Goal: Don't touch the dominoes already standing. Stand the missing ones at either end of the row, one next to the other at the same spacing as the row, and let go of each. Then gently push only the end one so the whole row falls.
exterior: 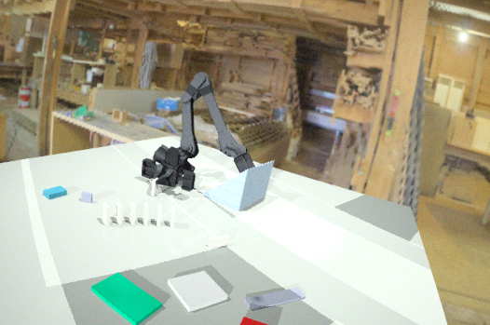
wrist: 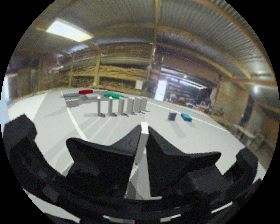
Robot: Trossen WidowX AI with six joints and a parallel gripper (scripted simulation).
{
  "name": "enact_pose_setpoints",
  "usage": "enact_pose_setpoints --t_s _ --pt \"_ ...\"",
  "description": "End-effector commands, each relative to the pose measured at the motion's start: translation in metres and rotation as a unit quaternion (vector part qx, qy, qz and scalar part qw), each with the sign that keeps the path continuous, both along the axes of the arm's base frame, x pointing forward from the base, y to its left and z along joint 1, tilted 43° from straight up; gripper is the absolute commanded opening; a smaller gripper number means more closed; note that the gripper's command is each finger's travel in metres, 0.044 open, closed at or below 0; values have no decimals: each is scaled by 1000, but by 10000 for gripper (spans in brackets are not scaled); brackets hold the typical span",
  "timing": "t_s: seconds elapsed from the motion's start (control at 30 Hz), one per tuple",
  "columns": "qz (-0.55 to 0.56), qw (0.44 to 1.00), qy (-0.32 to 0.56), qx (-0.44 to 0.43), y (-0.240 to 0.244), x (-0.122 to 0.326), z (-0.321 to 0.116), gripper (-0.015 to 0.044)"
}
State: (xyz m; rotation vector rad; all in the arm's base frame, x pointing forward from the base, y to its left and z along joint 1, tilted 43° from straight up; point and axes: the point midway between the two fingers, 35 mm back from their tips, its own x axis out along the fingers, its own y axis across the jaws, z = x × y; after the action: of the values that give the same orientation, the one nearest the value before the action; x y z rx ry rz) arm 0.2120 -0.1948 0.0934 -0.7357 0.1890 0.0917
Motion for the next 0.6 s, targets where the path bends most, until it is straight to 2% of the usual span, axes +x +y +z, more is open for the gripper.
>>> enact_pose_setpoints --t_s 0.0,0.03,0.57 --pt "2 1000 -2 -2 0 0 0 20" --pt "2 1000 -2 -2 0 0 0 20" --pt "2 1000 -2 -2 1 0 1 440"
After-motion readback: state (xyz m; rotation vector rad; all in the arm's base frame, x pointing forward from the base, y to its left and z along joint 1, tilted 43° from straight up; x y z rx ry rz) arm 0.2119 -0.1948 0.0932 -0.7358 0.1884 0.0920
